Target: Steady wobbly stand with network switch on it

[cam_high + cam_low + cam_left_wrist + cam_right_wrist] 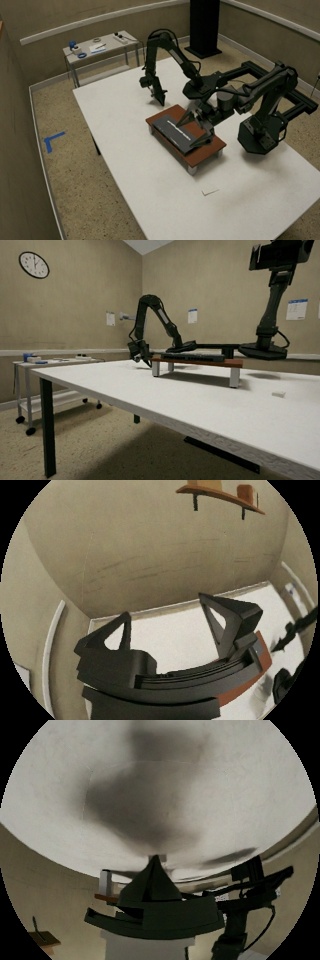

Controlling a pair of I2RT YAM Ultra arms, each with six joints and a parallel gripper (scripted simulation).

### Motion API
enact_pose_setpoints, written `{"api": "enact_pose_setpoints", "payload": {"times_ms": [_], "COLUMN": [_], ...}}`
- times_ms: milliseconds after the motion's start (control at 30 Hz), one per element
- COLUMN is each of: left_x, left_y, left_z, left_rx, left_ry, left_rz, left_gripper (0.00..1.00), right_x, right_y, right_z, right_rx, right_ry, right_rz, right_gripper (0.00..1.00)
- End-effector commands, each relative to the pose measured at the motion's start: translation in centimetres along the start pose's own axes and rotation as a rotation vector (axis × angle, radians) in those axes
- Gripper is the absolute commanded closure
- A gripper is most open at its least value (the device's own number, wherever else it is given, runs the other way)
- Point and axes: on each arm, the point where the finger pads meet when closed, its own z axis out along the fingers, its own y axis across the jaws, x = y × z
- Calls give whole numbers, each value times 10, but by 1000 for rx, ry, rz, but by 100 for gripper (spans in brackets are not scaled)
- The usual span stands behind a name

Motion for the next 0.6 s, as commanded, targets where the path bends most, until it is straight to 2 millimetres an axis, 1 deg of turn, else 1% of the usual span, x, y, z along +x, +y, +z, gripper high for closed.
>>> {"api": "enact_pose_setpoints", "payload": {"times_ms": [0,67,100,133,200,233,267,367,400,467,500,567], "left_x": [-28,-28,-28,-28,-28,-28,-28,-28,-28,-28,-28,-28], "left_y": [-2,-2,-2,-2,-2,-2,-2,-2,-2,-2,-2,-2], "left_z": [-6,-6,-6,-6,-6,-6,-6,-6,-6,-6,-6,-6], "left_rx": [4,4,4,4,4,4,4,4,4,4,4,4], "left_ry": [-69,-69,-69,-69,-69,-69,-69,-69,-69,-69,-69,-69], "left_rz": [5,5,5,5,5,5,5,5,5,5,5,5], "left_gripper": [0,0,0,0,0,0,0,0,0,0,0,0], "right_x": [8,2,7,5,5,4,11,5,9,8,11,11], "right_y": [-2,5,0,-1,-1,3,-2,5,1,3,0,1], "right_z": [-2,-4,-2,-6,-6,-1,0,-4,-2,-1,1,0], "right_rx": [-7,-17,-11,-8,-8,-14,-5,-21,-13,-14,-9,-11], "right_ry": [-16,-27,-20,-17,-17,-19,-14,-32,-23,-24,-18,-19], "right_rz": [-5,-11,-6,4,4,-5,-6,-11,-6,-8,-5,-5], "right_gripper": [100,100,100,100,100,100,100,100,100,100,100,100]}}
